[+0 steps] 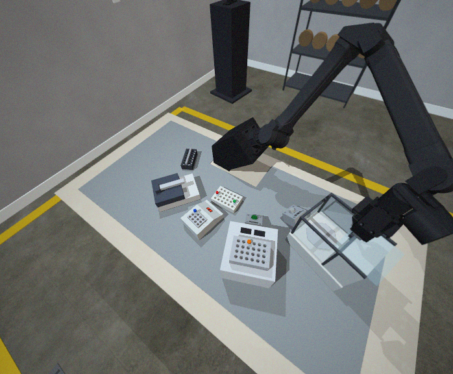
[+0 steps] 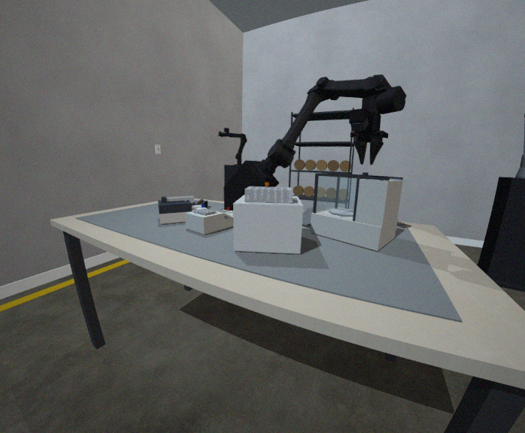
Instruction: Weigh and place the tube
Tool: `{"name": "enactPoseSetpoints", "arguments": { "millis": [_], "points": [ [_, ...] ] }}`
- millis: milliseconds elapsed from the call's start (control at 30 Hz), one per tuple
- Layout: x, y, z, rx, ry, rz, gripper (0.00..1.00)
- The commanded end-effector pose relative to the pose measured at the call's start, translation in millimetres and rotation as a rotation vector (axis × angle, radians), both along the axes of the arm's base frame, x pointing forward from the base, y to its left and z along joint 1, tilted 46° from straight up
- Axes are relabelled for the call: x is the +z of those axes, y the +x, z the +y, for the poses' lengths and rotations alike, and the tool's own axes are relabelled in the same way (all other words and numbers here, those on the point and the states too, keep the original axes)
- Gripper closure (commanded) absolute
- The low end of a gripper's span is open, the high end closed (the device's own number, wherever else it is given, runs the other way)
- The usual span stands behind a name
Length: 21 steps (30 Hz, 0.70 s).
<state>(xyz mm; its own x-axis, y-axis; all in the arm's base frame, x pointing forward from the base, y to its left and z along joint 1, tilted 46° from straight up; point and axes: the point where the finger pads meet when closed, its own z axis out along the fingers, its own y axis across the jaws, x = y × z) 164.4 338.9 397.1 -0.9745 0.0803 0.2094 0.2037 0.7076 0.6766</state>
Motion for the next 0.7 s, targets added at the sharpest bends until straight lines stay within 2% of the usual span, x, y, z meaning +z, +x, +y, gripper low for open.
{"name": "enactPoseSetpoints", "arguments": {
  "millis": [0,233,267,400,533,633,667],
  "points": [
    [0,-2.7,8,-0.003,0.014,0.0,0.7],
    [-10,-1.7,16,-0.003,0.004,0.008,0.7],
    [2,-5.3,13,-0.003,0.032,-0.013,0.7],
    [-15,-2.9,22,-0.003,0.006,0.007,0.7],
    [-21,-3.4,27,-0.003,0.005,0.008,0.7],
    [-19,-5.7,28,-0.003,0.015,0.0,0.7],
    [-8,-5.6,28,-0.002,0.034,-0.013,0.7]
  ]
}}
